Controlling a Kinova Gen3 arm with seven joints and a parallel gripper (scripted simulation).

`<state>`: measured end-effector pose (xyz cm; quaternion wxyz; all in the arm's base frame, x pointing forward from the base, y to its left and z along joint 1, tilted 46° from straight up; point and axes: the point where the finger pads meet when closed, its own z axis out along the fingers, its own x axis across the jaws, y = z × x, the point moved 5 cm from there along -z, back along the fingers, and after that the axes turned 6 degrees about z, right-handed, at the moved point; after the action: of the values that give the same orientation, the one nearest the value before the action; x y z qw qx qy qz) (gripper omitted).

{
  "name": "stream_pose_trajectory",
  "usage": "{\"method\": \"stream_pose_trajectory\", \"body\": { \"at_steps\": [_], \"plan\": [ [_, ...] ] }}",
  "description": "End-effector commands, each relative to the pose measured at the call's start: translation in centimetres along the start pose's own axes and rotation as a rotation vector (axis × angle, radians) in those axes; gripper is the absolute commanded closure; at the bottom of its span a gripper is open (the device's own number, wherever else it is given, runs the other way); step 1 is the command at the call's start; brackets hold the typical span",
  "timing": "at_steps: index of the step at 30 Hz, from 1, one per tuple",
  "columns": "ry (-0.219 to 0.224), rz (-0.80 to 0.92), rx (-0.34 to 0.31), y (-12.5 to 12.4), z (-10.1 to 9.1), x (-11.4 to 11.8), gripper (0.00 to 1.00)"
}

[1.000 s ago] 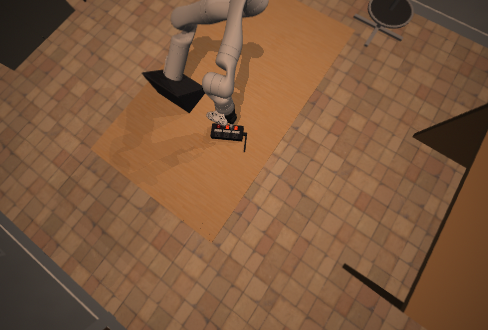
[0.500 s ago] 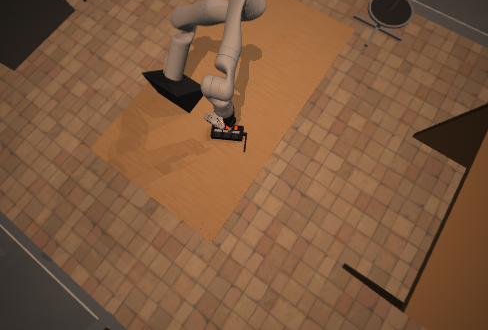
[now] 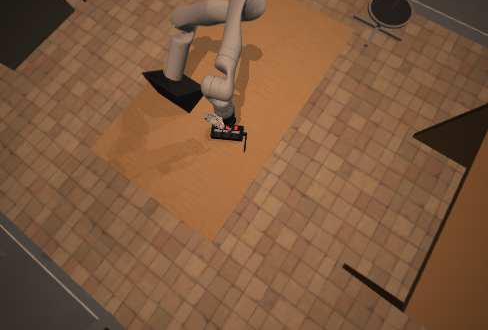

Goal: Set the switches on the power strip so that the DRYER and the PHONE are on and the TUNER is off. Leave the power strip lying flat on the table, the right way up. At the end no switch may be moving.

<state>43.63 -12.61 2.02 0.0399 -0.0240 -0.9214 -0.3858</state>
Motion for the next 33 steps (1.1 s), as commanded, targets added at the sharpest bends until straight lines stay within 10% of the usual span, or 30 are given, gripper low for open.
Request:
{"method": "stream_pose_trajectory", "body": {
  "at_steps": [1, 33],
  "plan": [
    [0.0, 0.017, 0.001, 0.1, 0.1, 0.0, 0.0],
    [0.002, 0.859, 0.0, 5.2, 5.3, 0.4, 0.0]
  ]
}}
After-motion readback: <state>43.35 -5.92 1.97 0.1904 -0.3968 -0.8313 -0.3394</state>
